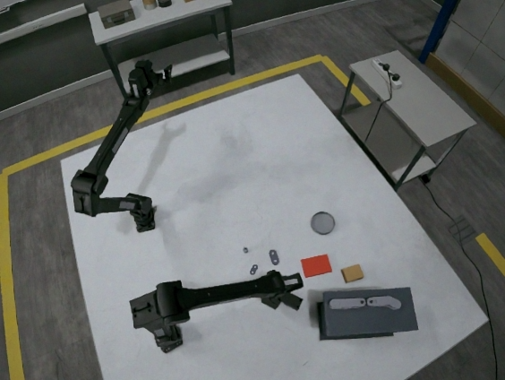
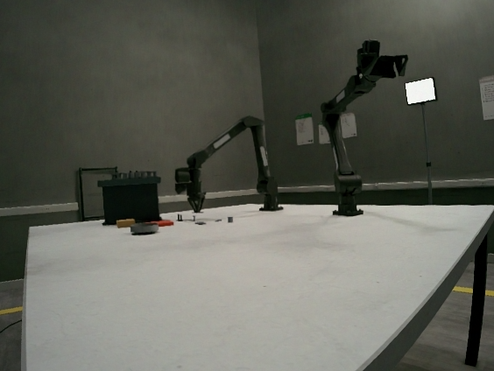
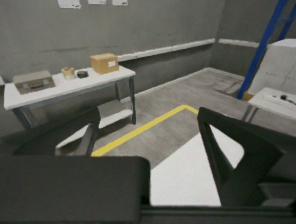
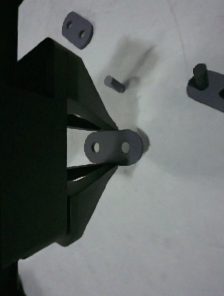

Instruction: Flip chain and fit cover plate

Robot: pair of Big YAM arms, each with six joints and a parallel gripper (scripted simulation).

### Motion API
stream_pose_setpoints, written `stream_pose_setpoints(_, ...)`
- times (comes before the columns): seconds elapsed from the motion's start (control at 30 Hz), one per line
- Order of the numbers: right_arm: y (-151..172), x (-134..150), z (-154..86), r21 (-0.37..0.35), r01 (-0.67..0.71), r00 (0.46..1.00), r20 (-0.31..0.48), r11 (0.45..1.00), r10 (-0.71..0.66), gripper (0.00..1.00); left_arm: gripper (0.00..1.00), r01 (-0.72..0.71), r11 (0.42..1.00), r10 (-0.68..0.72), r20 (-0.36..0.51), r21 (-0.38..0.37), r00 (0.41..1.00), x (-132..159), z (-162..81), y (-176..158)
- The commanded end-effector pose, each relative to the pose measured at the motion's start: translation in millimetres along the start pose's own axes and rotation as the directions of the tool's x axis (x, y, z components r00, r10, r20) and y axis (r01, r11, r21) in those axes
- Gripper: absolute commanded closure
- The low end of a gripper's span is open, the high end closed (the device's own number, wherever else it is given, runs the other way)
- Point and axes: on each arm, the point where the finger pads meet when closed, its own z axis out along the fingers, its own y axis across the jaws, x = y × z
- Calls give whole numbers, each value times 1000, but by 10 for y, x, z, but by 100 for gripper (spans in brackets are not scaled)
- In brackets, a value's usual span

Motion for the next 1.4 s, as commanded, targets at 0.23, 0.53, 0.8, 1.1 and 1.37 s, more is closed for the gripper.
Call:
stream_pose_setpoints(0.23, 175, -98, -363, -47, 5, 999, 38, 999, -3, 79, 0, 2, 1000, -3, 71, 8, 997, -419, 12, -47)
stream_pose_setpoints(0.53, -365, -291, -247, -27, 8, 999, 33, 1000, -7, 79, 0, 2, 1000, -3, 71, 8, 997, -419, 12, -47)
stream_pose_setpoints(0.8, -1147, -536, -246, -32, 38, 998, 45, 999, -36, 79, 0, 2, 1000, -3, 71, 8, 997, -419, 12, -47)
stream_pose_setpoints(1.1, -1915, -563, -229, -23, 26, 999, 40, 999, -25, 79, 0, 2, 1000, -3, 71, 8, 997, -419, 12, -47)
stream_pose_setpoints(1.37, -2717, -474, -187, -19, 14, 999, 50, 1000, -13, 79, 0, 2, 1000, -3, 71, 8, 997, -419, 12, -47)
